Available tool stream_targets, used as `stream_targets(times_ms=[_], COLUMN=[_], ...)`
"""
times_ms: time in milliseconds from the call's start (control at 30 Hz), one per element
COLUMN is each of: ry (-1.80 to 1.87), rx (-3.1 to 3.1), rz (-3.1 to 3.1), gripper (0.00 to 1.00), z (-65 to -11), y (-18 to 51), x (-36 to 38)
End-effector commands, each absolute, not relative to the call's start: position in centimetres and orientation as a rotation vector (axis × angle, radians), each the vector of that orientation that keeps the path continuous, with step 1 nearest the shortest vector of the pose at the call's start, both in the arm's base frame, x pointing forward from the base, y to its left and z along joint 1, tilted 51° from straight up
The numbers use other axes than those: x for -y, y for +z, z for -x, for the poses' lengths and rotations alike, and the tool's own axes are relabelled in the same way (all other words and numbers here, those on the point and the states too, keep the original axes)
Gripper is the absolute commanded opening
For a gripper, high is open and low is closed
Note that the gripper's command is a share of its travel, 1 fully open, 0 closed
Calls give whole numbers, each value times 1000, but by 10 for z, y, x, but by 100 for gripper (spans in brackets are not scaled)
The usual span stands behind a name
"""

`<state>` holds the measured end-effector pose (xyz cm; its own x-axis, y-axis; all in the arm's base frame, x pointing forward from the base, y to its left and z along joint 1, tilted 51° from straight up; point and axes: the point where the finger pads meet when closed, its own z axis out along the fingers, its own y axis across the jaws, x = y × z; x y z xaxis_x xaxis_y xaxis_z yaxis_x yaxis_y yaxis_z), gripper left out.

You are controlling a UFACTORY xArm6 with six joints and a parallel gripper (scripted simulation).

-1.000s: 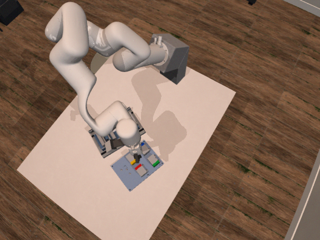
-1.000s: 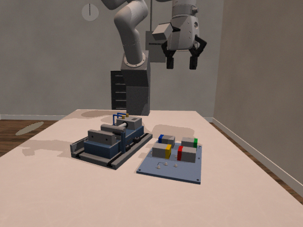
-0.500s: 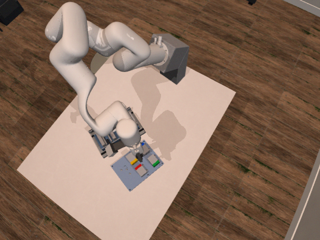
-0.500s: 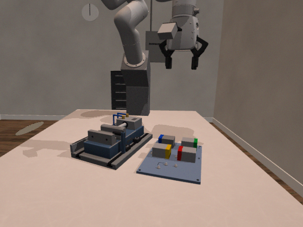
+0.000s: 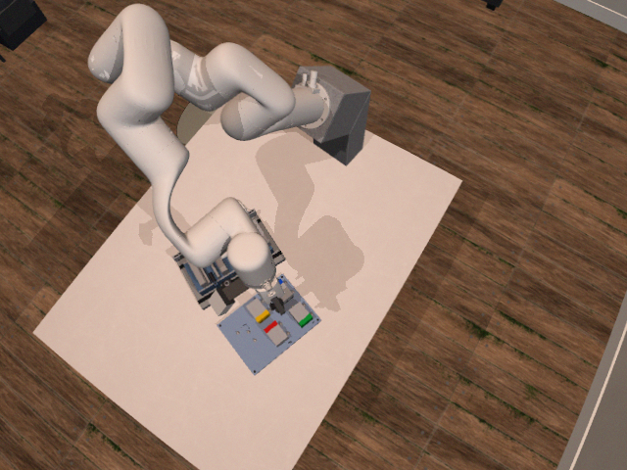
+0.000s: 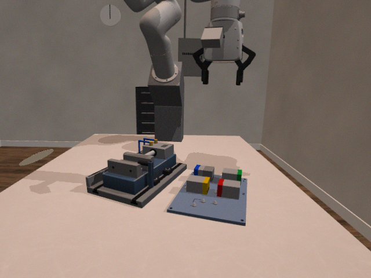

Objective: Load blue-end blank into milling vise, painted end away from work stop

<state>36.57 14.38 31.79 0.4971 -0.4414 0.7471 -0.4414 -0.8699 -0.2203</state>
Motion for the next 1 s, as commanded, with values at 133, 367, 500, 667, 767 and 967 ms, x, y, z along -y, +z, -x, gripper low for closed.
stream_targets(times_ms=[133,367,500,667,767,967], ry=[-1374,-1385,-1395,-1401,-1401,-1407], rx=[-636,-548,-422,-324,-324,-195], rz=[2811,2856,2917,2959,2959,3009], gripper=[100,100,100,100,100,100], z=[-366,-366,-366,-366,-366,-366], y=[319,319,319,319,319,319], x=[-144,-144,-144,-144,-144,-144])
